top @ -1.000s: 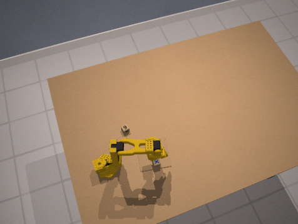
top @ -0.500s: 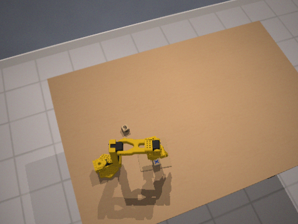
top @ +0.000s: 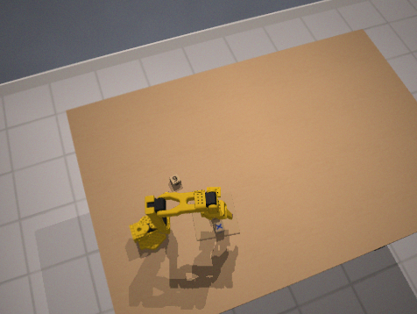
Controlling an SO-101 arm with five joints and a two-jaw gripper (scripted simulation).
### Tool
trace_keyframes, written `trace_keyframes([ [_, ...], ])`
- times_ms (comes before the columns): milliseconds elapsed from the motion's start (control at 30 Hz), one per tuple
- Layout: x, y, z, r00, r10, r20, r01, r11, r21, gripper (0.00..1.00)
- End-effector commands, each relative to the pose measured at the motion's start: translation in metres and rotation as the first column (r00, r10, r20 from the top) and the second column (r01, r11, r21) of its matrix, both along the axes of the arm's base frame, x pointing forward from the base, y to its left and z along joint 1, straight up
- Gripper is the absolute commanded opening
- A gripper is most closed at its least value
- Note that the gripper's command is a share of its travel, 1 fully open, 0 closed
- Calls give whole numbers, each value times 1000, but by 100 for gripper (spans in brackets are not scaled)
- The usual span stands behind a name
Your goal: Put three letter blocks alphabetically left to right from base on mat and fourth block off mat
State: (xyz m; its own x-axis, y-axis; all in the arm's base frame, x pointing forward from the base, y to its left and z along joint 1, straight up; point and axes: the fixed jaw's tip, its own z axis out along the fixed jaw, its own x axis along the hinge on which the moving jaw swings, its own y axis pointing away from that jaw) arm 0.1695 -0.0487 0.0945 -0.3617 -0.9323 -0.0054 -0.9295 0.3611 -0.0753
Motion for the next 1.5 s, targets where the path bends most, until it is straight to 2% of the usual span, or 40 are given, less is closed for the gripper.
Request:
trace_keyframes([
  [0,1,6,14,990,-109,91,110,994,-2,36],
  [67,-1,9,16,979,-175,109,174,985,10,36],
  [133,-1,9,16,979,-175,109,174,985,10,36],
  [300,-6,17,22,927,-345,150,340,939,54,36],
  [633,-17,33,31,733,-653,190,625,757,190,36],
  [700,-17,33,31,733,-653,190,625,757,190,36],
  [967,-24,42,34,554,-815,170,759,579,299,36],
  [1167,-28,46,36,450,-882,142,808,470,356,36],
  [1467,-30,48,36,382,-917,117,831,397,390,36],
])
